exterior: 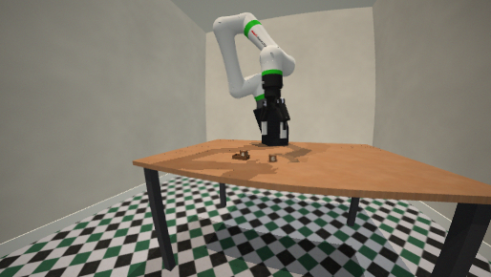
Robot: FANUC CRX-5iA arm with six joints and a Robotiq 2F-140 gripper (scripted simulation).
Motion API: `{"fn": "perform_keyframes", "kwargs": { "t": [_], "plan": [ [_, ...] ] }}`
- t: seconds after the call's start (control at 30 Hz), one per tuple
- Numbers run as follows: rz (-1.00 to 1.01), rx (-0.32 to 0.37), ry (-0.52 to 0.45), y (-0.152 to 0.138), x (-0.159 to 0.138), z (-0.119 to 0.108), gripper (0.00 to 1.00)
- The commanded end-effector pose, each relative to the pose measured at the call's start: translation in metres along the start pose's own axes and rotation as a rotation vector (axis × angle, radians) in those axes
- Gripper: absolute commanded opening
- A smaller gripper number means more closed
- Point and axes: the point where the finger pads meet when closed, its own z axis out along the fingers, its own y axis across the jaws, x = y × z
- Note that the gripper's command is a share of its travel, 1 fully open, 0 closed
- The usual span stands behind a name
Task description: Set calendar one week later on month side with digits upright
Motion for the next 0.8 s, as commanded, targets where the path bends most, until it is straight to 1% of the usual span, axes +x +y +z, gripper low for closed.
{"fn": "perform_keyframes", "kwargs": {
  "t": [0.0,0.03,0.07,0.13,0.23,0.33,0.57,0.6,0.77],
  "plan": [
    [0.172,0.009,0.022,-0.0003,0.0,0.0003,1.0],
    [0.177,0.009,0.022,-0.0003,0.0,0.0003,1.0],
    [0.233,0.01,0.022,-0.0003,0.0,0.0004,1.0],
    [0.233,0.01,0.022,-0.0003,0.0,0.0004,1.0],
    [0.368,0.012,0.021,-0.0003,0.0,0.0008,1.0],
    [0.451,0.012,0.021,-0.0003,0.0001,0.001,1.0],
    [0.502,0.013,0.02,-0.0003,0.0001,0.0011,1.0],
    [0.502,0.013,0.02,-0.0003,0.0001,0.0011,0.29],
    [0.502,0.013,0.02,-0.0003,0.0001,0.0011,0.29]
  ]
}}
